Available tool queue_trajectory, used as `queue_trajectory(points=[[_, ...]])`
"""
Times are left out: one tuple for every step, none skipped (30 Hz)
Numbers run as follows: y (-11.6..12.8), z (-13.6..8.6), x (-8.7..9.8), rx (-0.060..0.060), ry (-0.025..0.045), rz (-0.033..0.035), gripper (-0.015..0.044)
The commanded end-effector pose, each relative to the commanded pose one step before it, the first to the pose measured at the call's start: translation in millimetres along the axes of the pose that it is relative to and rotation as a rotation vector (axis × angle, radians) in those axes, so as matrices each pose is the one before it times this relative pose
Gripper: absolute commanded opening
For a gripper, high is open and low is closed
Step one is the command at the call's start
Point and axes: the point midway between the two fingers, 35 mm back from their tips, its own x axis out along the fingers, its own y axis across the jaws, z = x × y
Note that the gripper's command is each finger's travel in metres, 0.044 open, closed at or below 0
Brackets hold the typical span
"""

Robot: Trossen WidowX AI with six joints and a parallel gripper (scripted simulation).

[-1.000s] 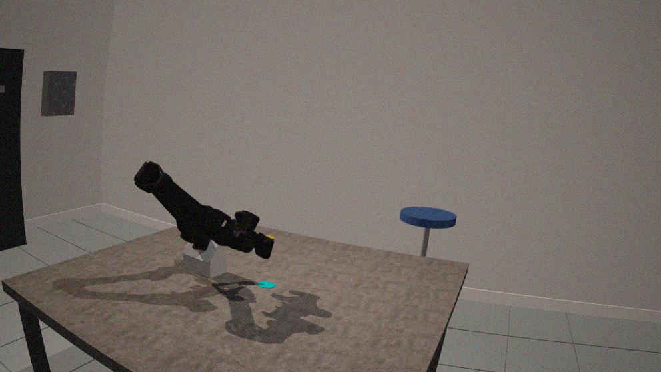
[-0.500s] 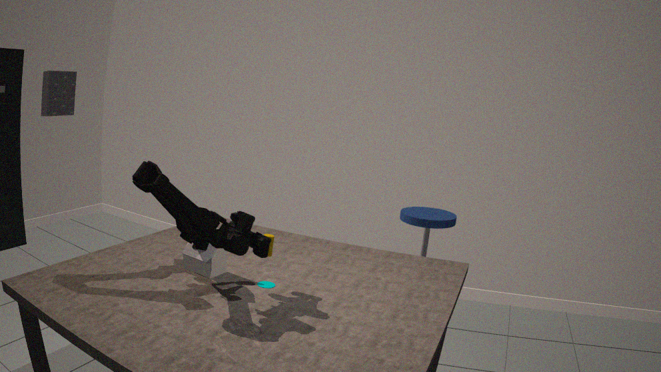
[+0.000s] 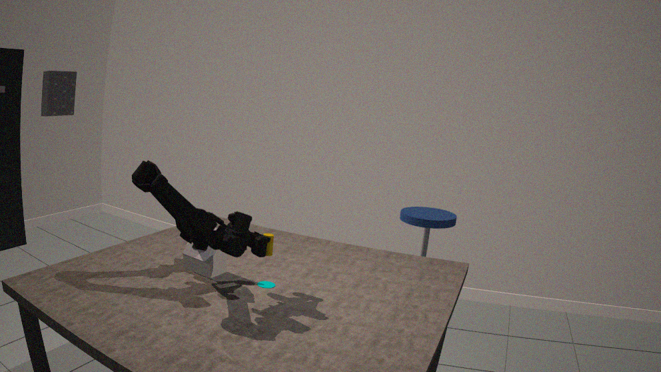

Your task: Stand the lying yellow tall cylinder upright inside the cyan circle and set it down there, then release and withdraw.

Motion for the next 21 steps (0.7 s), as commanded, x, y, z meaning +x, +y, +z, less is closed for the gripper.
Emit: queue_trajectory(points=[[1.08,0.78,0.33,-0.0035,-0.00858,0.00050,0.0105],[0.00,0.00,0.00,0.0000,0.00000,0.00000,0.0105],[0.00,0.00,0.00,0.0000,0.00000,0.00000,0.0105],[0.00,0.00,0.00,0.0000,0.00000,0.00000,0.0105],[0.00,0.00,0.00,0.0000,0.00000,0.00000,0.0105],[0.00,0.00,0.00,0.0000,0.00000,0.00000,0.0105],[0.00,0.00,0.00,0.0000,0.00000,0.00000,0.0105],[0.00,0.00,0.00,0.0000,0.00000,0.00000,0.0105],[-0.11,-0.55,0.06,0.0000,0.00028,0.00008,0.0105],[-0.32,-1.65,0.18,-0.0001,0.00082,0.00024,0.0105],[-0.50,-2.76,0.30,-0.0002,0.00130,0.00040,0.0105],[-0.55,-3.35,0.35,-0.0002,0.00146,0.00047,0.0105],[-0.50,-3.36,0.35,-0.0002,0.00134,0.00046,0.0105],[-0.45,-3.36,0.35,-0.0001,0.00122,0.00045,0.0105],[-0.39,-3.37,0.34,-0.0001,0.00110,0.00043,0.0105],[-0.34,-3.38,0.34,-0.0001,0.00099,0.00041,0.0105],[-0.28,-3.38,0.33,-0.0001,0.00087,0.00039,0.0105],[-0.23,-3.38,0.33,0.0000,0.00075,0.00036,0.0105],[-0.17,-3.38,0.33,0.0000,0.00064,0.00033,0.0105],[-0.12,-3.38,0.32,0.0000,0.00052,0.00030,0.0105],[-0.06,-3.38,0.32,0.0000,0.00040,0.00027,0.0105]])
